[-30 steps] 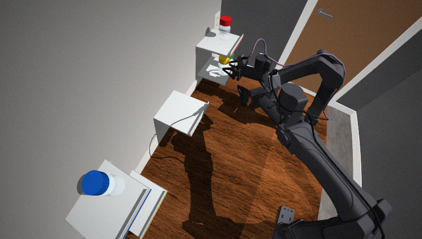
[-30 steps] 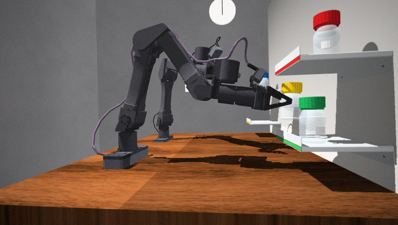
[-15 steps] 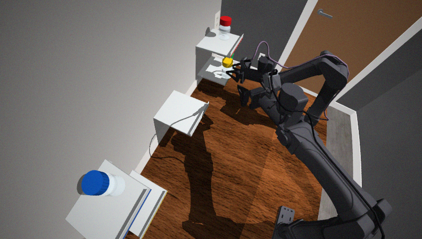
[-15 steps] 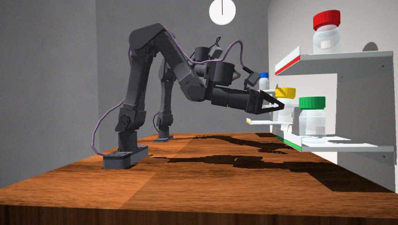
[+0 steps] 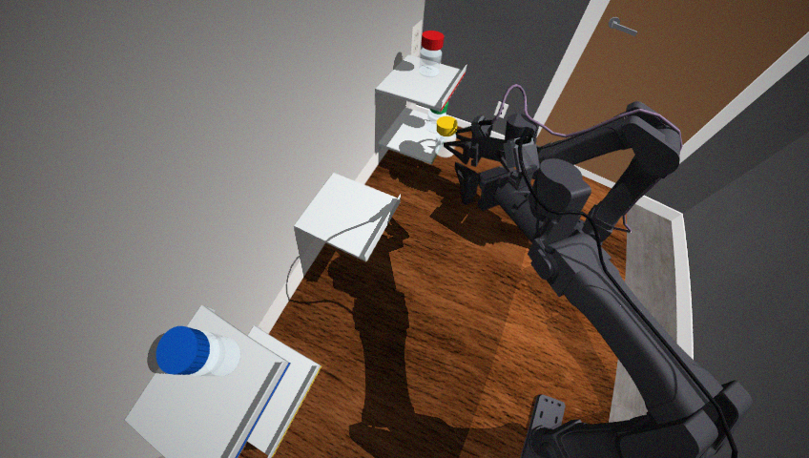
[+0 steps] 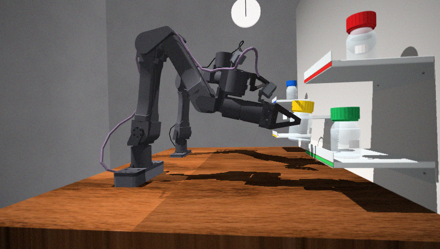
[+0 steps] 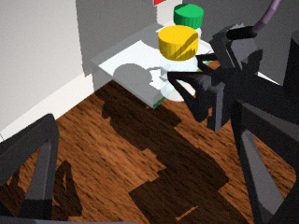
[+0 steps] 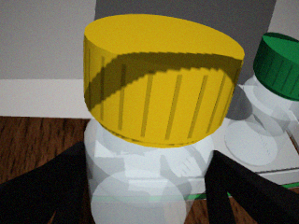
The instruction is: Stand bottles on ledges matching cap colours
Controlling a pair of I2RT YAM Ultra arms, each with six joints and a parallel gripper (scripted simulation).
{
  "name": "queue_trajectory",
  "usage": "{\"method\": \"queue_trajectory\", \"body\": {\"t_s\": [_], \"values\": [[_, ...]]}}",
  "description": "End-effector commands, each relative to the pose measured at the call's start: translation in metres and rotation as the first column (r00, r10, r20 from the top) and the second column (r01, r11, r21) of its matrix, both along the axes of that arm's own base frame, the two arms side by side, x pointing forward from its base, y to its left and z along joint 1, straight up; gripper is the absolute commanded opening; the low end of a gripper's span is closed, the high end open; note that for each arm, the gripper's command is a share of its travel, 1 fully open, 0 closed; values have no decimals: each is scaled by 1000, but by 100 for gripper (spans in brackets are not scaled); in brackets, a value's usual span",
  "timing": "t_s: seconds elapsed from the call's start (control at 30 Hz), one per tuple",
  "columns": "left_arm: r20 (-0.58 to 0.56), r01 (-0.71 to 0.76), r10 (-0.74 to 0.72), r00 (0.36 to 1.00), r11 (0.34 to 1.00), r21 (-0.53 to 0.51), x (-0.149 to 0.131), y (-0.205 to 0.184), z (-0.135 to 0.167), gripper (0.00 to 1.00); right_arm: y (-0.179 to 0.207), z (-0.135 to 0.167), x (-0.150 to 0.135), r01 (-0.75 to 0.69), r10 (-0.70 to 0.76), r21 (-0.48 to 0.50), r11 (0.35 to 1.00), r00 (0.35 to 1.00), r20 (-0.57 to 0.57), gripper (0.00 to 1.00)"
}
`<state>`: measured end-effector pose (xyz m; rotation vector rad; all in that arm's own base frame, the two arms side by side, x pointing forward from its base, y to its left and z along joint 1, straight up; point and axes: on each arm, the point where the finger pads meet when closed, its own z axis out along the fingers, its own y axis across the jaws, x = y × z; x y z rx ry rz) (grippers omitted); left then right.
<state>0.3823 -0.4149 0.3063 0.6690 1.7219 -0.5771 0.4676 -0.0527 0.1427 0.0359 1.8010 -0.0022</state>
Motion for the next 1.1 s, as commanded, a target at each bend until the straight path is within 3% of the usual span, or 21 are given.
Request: {"method": "queue_trajectory", "body": {"t_s": [0.0,0.5,1.07], "values": [[4,2,-2,1000,1000,-7,-1,-1,8,100,-2,30,-3,-6,7,-17,1000,996,87,50],[4,2,-2,1000,1000,-7,-1,-1,8,100,-1,36,-36,-8,11,-20,1000,994,110,50],[4,2,-2,1000,1000,-7,-1,-1,8,100,0,50,-50,-12,16,-29,1000,989,150,50]]}}
